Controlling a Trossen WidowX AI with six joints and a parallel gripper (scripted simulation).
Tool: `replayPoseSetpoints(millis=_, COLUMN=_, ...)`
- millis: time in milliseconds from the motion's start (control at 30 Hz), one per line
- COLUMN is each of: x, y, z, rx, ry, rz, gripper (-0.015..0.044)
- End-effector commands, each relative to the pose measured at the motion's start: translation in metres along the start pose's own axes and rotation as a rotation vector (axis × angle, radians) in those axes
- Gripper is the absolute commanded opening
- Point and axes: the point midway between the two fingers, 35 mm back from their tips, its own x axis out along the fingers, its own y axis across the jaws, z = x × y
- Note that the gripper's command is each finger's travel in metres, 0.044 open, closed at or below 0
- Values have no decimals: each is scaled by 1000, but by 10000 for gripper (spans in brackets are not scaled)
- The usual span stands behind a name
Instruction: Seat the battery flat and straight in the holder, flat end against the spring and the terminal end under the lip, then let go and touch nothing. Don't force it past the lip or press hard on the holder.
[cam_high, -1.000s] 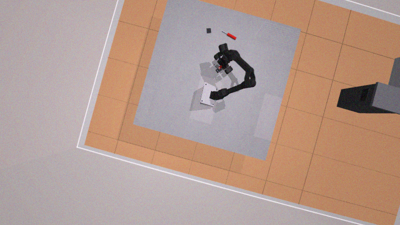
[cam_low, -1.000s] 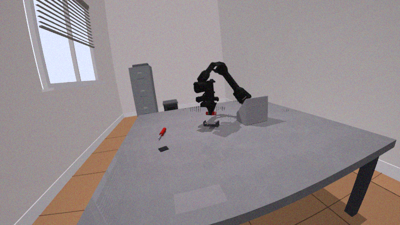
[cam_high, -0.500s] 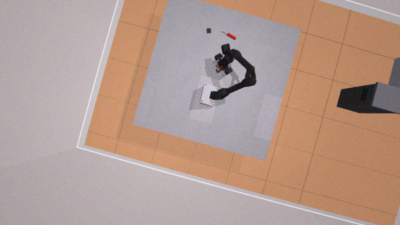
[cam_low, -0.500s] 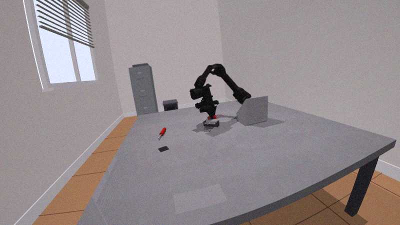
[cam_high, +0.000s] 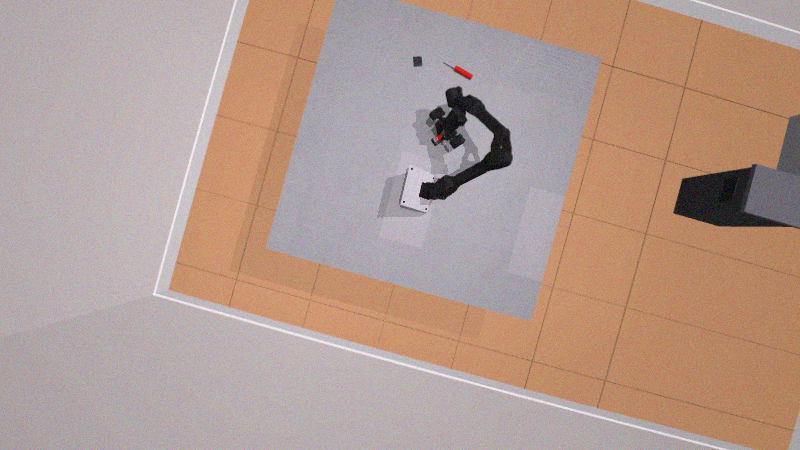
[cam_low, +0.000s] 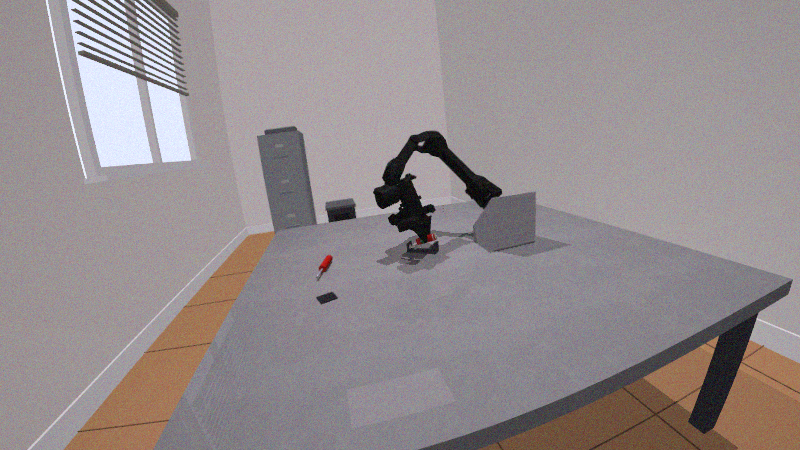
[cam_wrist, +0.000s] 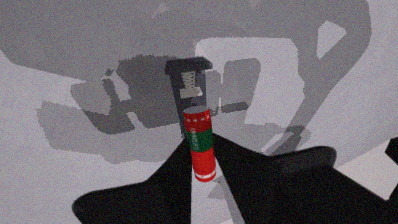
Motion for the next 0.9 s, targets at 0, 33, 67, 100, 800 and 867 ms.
replayPoseSetpoints(millis=0, x=0, y=1, z=3, rx=-4, ry=37, rz=3, gripper=73)
replayPoseSetpoints(millis=33, x=1, y=1, z=4, rx=-5, ry=48, rz=2, gripper=73)
replayPoseSetpoints(millis=67, x=1, y=1, z=5, rx=-5, ry=60, rz=2, gripper=73)
replayPoseSetpoints(millis=100, x=2, y=1, z=5, rx=-6, ry=71, rz=1, gripper=73)
replayPoseSetpoints(millis=800, x=8, y=2, z=17, rx=-9, ry=201, rz=-16, gripper=73)
replayPoseSetpoints(millis=867, x=8, y=2, z=18, rx=-9, ry=201, rz=-18, gripper=73)
